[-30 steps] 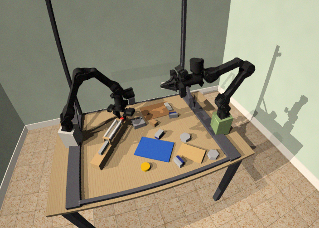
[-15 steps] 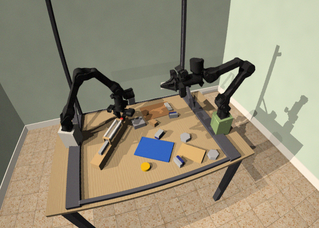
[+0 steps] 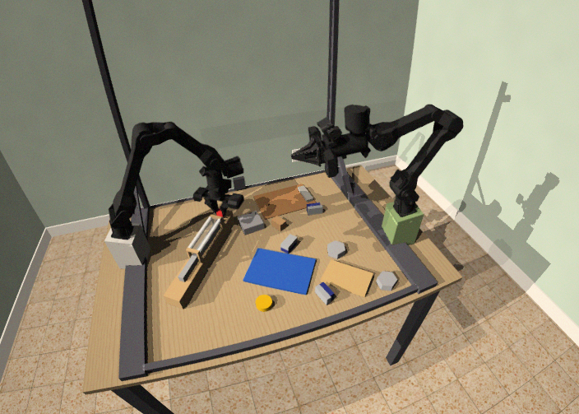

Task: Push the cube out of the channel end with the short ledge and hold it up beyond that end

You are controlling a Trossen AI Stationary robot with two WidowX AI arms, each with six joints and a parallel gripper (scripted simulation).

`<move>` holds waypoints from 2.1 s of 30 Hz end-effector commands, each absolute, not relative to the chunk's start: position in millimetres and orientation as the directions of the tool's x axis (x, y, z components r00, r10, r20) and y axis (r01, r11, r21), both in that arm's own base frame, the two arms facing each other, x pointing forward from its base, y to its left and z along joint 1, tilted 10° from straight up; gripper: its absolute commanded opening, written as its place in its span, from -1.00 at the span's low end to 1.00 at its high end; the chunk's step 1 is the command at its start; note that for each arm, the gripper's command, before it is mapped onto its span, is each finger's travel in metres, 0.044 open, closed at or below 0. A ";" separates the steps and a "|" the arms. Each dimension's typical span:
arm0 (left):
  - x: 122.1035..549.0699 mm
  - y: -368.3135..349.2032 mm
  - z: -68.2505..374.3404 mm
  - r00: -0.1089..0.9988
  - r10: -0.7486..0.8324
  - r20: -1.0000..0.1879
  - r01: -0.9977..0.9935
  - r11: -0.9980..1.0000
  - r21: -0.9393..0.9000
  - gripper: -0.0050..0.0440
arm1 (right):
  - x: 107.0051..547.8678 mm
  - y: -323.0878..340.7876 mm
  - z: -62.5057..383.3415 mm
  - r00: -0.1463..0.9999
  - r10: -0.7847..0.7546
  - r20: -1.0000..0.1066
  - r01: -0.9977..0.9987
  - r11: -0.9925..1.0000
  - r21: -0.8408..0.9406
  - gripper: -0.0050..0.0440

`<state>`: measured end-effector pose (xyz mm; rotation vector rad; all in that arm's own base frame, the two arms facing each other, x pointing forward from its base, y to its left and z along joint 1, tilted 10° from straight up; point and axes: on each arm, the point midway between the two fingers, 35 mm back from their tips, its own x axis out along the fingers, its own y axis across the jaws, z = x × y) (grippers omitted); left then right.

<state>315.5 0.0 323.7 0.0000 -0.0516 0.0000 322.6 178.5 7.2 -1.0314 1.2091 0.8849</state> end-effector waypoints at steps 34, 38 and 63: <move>313.6 -0.3 331.6 0.997 -0.003 0.072 0.002 1.000 0.003 -0.80 | 312.7 164.5 112.7 0.189 0.018 -0.982 -0.934 0.311 -0.174 -0.80; 313.6 -0.3 331.6 0.997 -0.003 0.072 0.002 1.000 0.003 -0.80 | 316.2 169.0 99.6 0.191 0.022 -0.981 -0.934 0.310 -0.175 -0.80; 313.6 -0.3 331.6 0.997 -0.003 0.072 0.002 1.000 0.003 -0.80 | 313.9 168.1 99.0 0.185 0.019 -0.983 -0.935 0.310 -0.170 -0.80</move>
